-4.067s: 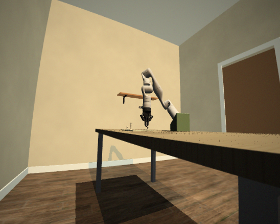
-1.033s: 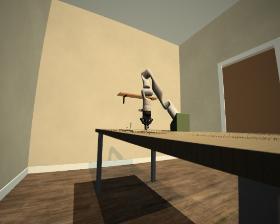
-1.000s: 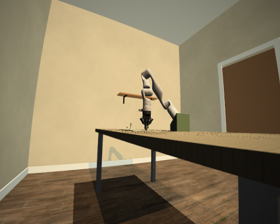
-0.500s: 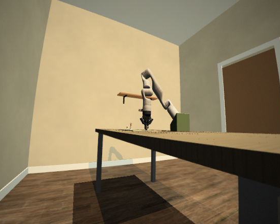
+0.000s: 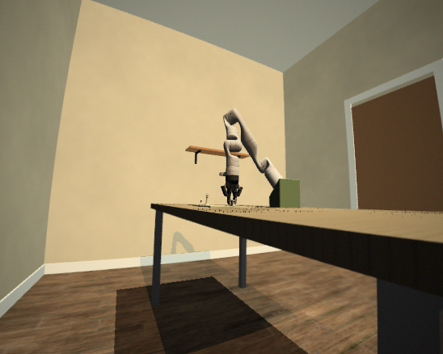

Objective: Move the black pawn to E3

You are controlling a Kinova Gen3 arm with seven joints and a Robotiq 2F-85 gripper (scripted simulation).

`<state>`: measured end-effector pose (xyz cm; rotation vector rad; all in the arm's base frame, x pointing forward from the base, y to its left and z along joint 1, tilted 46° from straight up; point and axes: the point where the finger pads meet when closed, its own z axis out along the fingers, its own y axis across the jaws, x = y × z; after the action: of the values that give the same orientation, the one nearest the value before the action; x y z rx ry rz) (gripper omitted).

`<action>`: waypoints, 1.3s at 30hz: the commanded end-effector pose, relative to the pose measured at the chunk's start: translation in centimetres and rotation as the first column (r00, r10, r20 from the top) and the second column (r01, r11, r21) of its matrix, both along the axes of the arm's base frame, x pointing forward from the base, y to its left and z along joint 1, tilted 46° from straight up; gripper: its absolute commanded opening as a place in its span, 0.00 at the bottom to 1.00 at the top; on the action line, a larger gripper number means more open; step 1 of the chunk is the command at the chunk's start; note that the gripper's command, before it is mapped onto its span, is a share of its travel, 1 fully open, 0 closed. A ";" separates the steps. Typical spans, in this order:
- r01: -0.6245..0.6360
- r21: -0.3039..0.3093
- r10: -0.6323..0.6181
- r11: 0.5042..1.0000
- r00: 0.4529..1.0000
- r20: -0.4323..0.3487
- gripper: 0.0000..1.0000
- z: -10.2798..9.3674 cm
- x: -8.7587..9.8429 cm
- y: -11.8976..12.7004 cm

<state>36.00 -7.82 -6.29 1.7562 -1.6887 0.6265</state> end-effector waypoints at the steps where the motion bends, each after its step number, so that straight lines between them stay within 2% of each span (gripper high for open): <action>1: -0.001 0.001 0.001 1.000 1.000 0.001 0.34 0.0 0.1 0.1; 16: -0.001 0.001 0.001 1.000 1.000 0.001 0.34 0.4 0.1 0.4; 27: -0.001 0.001 0.001 1.000 1.000 0.001 0.34 4.0 0.5 4.1; 39: -0.001 0.001 0.001 1.000 1.000 0.001 0.34 6.3 0.7 6.4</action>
<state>36.39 -1.97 -0.41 1.7468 -1.6823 0.6210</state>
